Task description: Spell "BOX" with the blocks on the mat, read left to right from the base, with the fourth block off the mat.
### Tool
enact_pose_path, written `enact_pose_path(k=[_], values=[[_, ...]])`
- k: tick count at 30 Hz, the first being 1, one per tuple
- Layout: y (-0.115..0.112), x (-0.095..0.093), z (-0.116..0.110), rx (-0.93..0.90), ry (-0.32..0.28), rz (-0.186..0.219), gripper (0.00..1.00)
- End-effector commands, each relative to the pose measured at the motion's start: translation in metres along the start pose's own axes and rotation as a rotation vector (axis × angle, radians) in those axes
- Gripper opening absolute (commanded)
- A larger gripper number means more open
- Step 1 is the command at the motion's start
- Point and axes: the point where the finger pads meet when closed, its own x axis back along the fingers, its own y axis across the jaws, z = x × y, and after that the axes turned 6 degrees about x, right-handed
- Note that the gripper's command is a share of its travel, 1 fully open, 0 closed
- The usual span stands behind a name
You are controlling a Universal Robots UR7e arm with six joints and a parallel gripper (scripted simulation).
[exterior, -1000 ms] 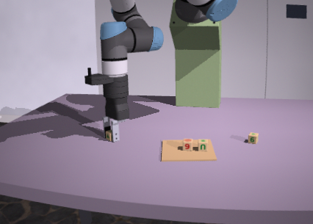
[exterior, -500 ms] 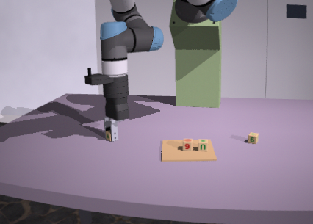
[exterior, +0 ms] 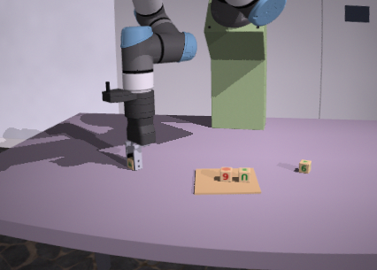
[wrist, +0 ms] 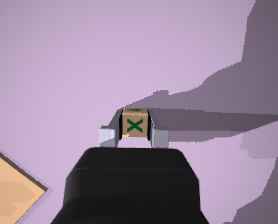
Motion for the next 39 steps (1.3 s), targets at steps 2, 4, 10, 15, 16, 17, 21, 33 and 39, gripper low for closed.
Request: enact_pose_path(k=[2,4,10,15,16,17,21,33,39], values=[[0.000,0.000,0.000,0.000,0.001,0.000,0.49],[0.000,0.000,0.000,0.000,0.001,0.000,0.49],[0.000,0.000,0.000,0.000,0.001,0.000,0.49],[0.000,0.002,0.000,0.000,0.001,0.000,0.49],[0.000,0.003,0.000,0.000,0.001,0.000,0.49],[0.000,0.004,0.000,0.000,0.001,0.000,0.49],[0.000,0.010,0.000,0.000,0.001,0.000,0.49],[0.000,0.040,0.000,0.000,0.001,0.000,0.49],[0.000,0.061,0.000,0.000,0.001,0.000,0.49]])
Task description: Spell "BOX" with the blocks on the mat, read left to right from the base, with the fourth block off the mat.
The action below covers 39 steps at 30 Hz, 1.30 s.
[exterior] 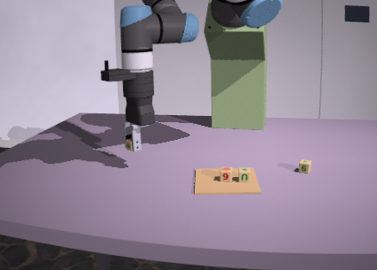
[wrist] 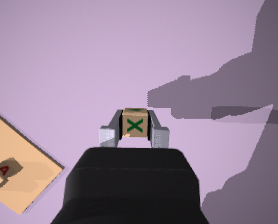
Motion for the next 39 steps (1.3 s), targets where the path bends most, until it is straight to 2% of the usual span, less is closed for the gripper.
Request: enact_pose_path(k=[1,8,18,39], values=[[0.000,0.015,0.000,0.001,0.001,0.000,0.49],[0.000,0.035,0.000,0.001,0.001,0.000,0.49],[0.000,0.048,0.000,0.001,0.001,0.000,0.49],[0.000,0.051,0.000,0.000,0.001,0.000,0.49]])
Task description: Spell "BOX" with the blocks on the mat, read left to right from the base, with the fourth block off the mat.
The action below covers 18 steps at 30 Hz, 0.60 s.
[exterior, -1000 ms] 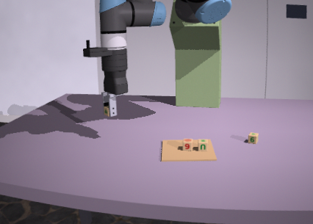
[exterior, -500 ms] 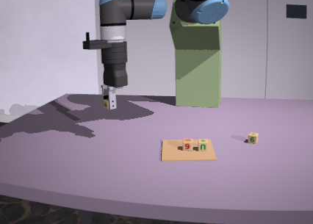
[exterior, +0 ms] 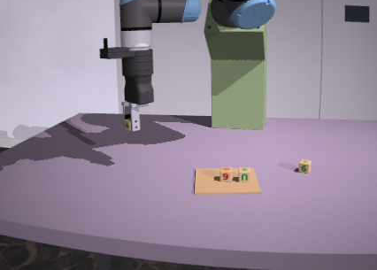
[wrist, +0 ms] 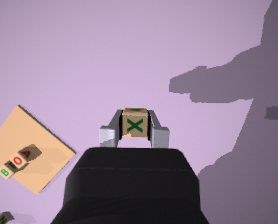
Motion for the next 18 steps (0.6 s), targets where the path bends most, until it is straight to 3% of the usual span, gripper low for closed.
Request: enact_pose_path(k=[1,10,18], values=[[0.000,0.000,0.000,-0.001,0.000,0.000,0.49],[-0.007,-0.002,-0.001,-0.032,-0.007,-0.002,0.49],[-0.030,-0.007,-0.007,-0.133,-0.024,-0.008,0.49]])
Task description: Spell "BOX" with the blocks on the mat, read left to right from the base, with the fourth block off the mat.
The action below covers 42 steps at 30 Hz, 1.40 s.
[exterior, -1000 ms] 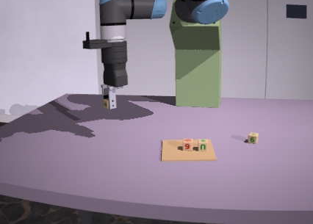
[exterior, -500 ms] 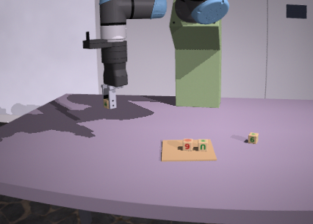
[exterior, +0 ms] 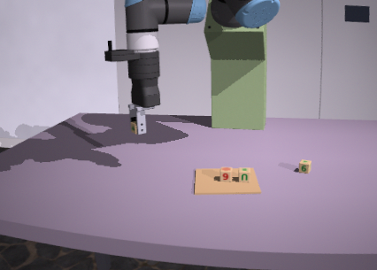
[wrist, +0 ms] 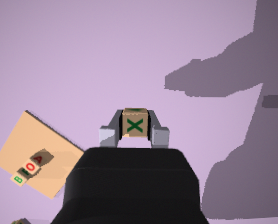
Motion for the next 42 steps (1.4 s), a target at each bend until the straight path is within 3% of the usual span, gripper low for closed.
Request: enact_pose_path(k=[1,5,17,31,42], values=[[-0.015,-0.003,-0.005,-0.066,-0.010,-0.004,0.49],[-0.024,-0.004,-0.008,-0.105,-0.014,-0.007,0.49],[-0.085,-0.006,-0.032,-0.390,-0.020,-0.021,0.49],[-0.141,0.003,-0.057,-0.662,0.003,-0.006,0.49],[-0.163,0.010,-0.068,-0.772,0.014,0.011,0.49]])
